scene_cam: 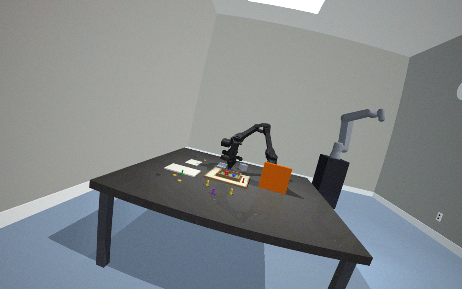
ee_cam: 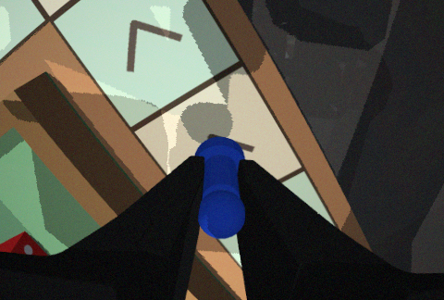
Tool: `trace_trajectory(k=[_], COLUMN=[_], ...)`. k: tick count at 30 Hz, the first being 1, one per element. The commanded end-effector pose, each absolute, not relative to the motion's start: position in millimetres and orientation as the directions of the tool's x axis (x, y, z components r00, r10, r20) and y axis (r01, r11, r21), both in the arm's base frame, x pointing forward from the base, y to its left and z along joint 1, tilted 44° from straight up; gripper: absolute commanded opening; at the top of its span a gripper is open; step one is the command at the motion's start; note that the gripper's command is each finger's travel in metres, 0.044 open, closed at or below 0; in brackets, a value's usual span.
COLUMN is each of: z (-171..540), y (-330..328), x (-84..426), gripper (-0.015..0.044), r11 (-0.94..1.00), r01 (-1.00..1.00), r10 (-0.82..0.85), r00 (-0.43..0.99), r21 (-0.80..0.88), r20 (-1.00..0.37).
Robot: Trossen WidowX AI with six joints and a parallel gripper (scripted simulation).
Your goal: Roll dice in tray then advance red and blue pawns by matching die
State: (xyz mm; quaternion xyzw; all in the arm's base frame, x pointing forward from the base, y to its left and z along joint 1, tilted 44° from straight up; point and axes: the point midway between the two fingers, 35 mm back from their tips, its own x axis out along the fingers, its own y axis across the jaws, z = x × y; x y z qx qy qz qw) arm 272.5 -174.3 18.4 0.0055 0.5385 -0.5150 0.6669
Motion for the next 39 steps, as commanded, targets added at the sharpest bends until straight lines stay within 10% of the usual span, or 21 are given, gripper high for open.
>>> trace_trajectory(k=[1, 6, 23, 39], z=[11, 7, 48, 26], y=[-179, -183, -146, 6], x=[269, 268, 278, 190], gripper=[0.0, 0.0, 0.044, 0.044], r11=[0.47, 0.47, 0.472, 0.729], r01=[0.683, 0.683, 0.684, 0.147], r10=[-0.68, -0.681, -0.679, -0.657], r00=[-0.122, -0.122, -0.122, -0.125], r21=[-0.558, -0.559, -0.557, -0.668], r20=[-0.723, -0.722, -0.724, -0.744])
